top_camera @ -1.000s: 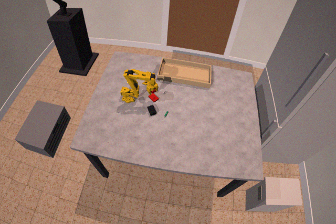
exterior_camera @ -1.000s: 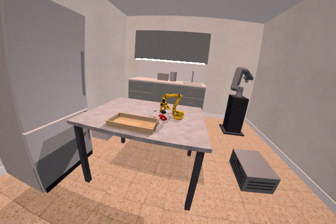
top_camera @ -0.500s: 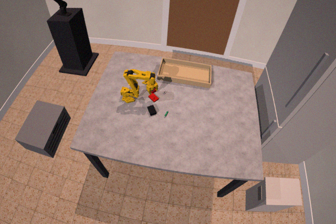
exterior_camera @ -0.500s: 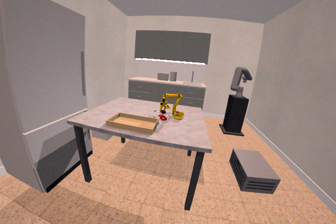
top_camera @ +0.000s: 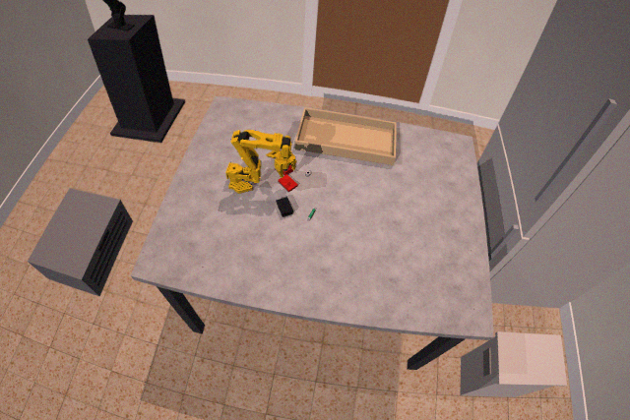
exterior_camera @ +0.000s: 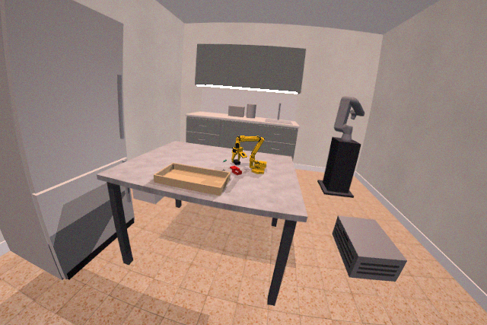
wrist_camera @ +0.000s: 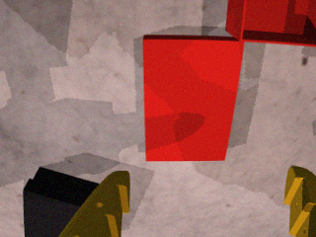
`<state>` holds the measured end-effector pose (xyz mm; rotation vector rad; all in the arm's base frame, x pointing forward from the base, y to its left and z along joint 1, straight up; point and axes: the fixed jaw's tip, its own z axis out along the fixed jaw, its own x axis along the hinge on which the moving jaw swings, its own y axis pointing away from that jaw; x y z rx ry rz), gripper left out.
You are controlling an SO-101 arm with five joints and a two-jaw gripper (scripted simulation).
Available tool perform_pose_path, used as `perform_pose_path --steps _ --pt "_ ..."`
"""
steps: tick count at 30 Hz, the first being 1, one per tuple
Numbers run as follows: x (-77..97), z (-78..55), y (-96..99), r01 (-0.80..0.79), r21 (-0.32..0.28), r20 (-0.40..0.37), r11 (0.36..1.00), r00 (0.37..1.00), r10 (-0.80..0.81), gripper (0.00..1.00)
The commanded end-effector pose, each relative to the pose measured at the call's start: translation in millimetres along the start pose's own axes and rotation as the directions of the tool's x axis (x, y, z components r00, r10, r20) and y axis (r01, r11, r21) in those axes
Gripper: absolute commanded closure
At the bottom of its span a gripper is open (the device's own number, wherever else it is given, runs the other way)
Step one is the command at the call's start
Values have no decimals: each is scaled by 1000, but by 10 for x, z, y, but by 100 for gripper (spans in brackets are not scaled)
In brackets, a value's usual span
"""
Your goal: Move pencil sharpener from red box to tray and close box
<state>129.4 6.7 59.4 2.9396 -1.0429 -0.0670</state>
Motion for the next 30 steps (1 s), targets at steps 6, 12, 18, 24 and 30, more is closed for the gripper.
perform_pose_path --steps 6,12,18,24,30 --pt "54 -119 -36 0 35 -33 999 999 1 69" --pt "60 -141 -41 0 35 -33 999 999 1 69" --pt "60 -141 -41 0 35 -33 999 999 1 69" --pt "60 -141 -41 0 35 -33 999 999 1 69" --pt "60 -141 -41 0 35 -33 999 999 1 69"
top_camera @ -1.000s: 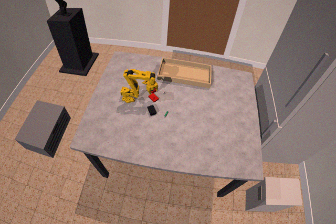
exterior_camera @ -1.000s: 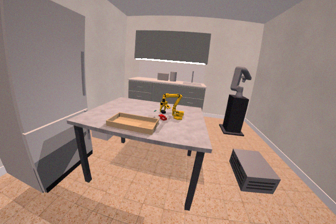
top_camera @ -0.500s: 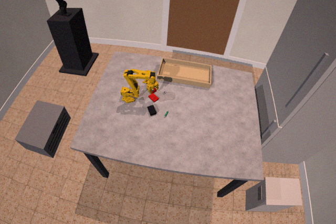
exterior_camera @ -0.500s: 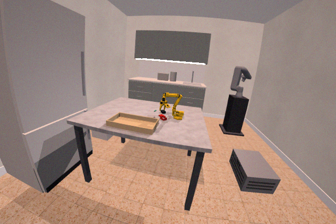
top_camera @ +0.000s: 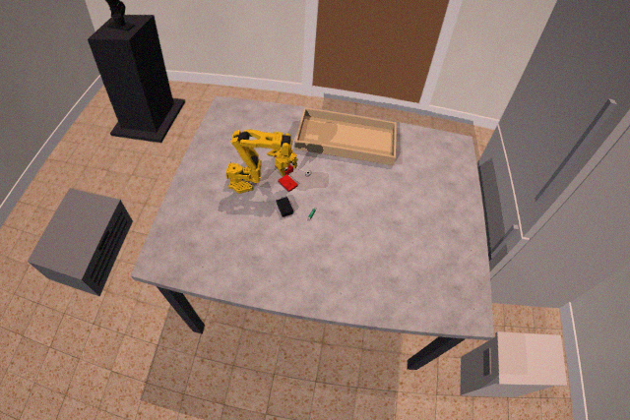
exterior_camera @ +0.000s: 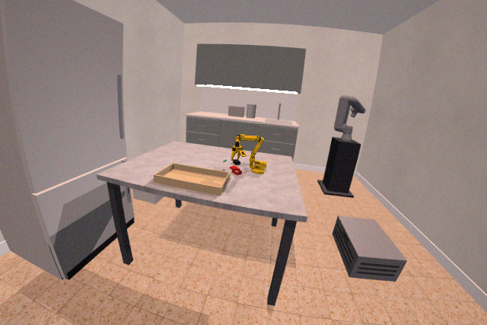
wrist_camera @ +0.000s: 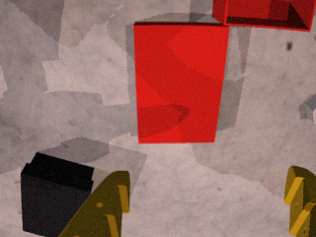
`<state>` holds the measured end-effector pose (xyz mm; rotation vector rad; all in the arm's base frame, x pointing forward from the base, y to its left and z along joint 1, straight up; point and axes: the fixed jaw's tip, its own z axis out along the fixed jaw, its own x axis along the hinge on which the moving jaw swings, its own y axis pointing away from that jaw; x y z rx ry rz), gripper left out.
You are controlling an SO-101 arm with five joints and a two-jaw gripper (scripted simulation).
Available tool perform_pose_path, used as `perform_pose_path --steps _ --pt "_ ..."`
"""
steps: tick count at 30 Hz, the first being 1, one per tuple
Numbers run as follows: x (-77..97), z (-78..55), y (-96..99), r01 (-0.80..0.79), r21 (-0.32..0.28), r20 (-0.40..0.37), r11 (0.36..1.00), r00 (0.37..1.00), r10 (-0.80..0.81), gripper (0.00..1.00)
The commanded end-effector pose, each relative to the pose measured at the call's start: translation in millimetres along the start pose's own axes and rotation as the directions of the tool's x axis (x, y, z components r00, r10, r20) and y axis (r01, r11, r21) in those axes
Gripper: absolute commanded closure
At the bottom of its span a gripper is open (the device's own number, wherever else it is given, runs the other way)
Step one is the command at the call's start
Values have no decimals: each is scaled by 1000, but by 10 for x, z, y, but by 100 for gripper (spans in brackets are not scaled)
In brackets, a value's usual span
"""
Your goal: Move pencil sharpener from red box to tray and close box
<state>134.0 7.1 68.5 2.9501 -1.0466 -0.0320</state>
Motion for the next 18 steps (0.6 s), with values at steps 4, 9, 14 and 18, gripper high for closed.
perform_pose_path --steps 4,9,14,18 --pt "31 -45 -12 0 18 -16 1000 1000 1 69" --pt "25 -32 -6 0 18 -16 1000 1000 1 69" --pt "20 -21 -1 0 18 -16 1000 1000 1 69" --pt "20 -21 -1 0 18 -16 1000 1000 1 69"
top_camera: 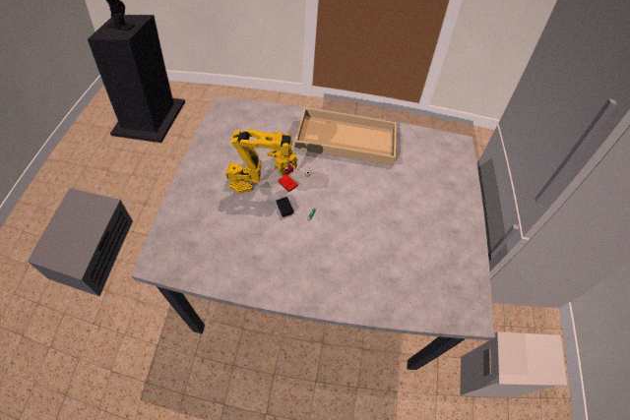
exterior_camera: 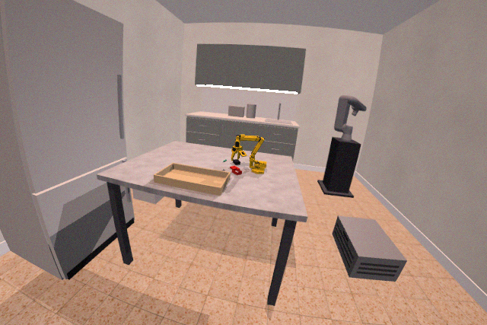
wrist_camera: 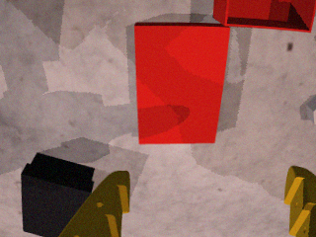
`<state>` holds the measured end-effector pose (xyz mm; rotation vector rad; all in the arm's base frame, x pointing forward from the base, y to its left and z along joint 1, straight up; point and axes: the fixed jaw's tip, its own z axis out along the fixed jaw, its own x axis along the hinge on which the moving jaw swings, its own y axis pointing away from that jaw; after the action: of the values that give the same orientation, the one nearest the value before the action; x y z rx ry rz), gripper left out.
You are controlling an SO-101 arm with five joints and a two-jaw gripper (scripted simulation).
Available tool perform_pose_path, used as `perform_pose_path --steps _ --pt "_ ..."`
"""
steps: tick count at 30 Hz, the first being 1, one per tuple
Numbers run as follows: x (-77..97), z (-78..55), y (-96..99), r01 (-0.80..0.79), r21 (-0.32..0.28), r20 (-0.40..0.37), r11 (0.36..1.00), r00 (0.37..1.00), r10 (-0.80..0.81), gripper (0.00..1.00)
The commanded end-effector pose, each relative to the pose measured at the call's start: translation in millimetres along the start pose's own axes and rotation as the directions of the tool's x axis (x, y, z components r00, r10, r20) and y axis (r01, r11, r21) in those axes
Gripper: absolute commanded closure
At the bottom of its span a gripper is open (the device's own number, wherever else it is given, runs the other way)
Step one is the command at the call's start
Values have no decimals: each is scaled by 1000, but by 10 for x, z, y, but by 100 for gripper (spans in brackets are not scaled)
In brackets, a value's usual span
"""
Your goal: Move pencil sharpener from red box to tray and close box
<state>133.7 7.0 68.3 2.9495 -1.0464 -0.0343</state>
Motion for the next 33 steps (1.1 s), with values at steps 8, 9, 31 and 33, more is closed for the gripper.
perform_pose_path --steps 8,9,31,33 --pt "16 -10 2 0 19 -17 1000 1000 1 69" --pt "14 -7 3 0 19 -17 1000 1000 1 69" --pt "11 1 6 0 19 -17 1000 1000 1 69" --pt "11 1 6 0 19 -17 1000 1000 1 69"
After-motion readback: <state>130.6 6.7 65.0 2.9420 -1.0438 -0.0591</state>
